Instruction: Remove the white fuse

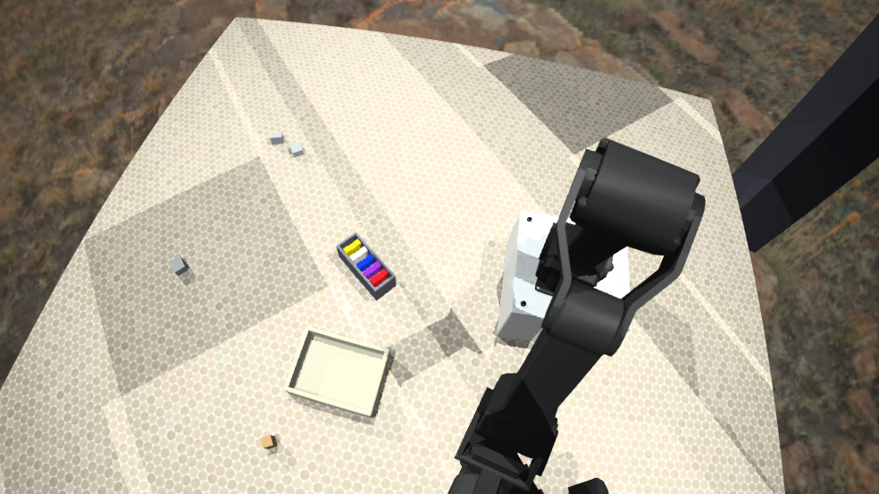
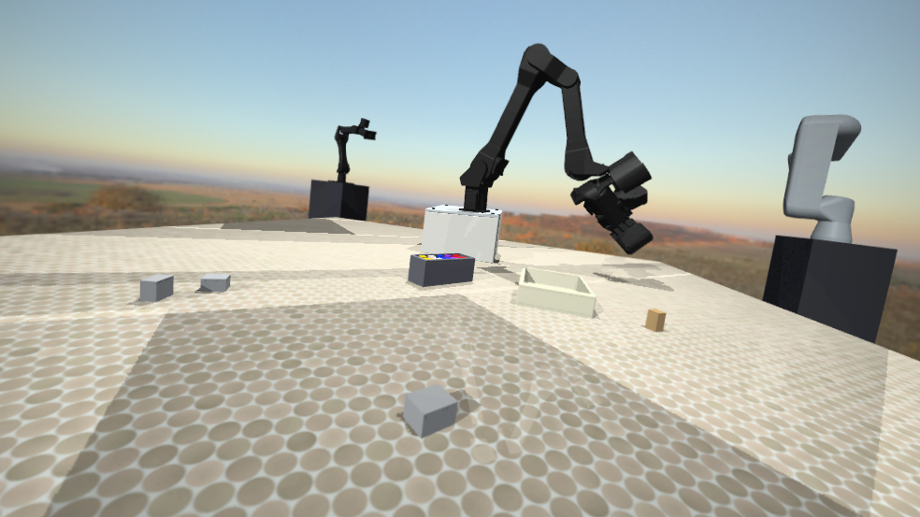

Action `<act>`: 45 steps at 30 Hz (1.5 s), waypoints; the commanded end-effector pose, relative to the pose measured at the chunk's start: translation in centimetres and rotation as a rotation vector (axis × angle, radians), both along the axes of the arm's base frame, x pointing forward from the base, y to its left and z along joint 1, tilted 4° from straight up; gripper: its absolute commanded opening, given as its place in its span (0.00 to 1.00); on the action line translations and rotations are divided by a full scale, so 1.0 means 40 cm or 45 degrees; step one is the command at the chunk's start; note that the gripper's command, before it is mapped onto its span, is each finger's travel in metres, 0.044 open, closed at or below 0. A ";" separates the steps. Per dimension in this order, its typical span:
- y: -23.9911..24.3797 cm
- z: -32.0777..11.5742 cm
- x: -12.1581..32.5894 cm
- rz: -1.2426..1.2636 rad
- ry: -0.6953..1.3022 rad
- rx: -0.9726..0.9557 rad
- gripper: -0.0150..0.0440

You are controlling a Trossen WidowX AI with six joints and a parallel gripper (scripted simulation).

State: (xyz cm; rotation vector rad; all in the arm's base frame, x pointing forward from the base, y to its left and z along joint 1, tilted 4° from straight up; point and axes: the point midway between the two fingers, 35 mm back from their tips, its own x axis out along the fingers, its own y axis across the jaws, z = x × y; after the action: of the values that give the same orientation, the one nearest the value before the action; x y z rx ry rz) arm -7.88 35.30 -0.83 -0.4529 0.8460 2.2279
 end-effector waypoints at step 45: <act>-0.773 0.063 0.973 -1.074 -0.768 -1.135 0.36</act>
State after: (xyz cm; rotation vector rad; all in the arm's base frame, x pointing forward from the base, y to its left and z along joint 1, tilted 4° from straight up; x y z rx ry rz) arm 31.12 4.45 2.09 -0.8936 1.3206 0.7932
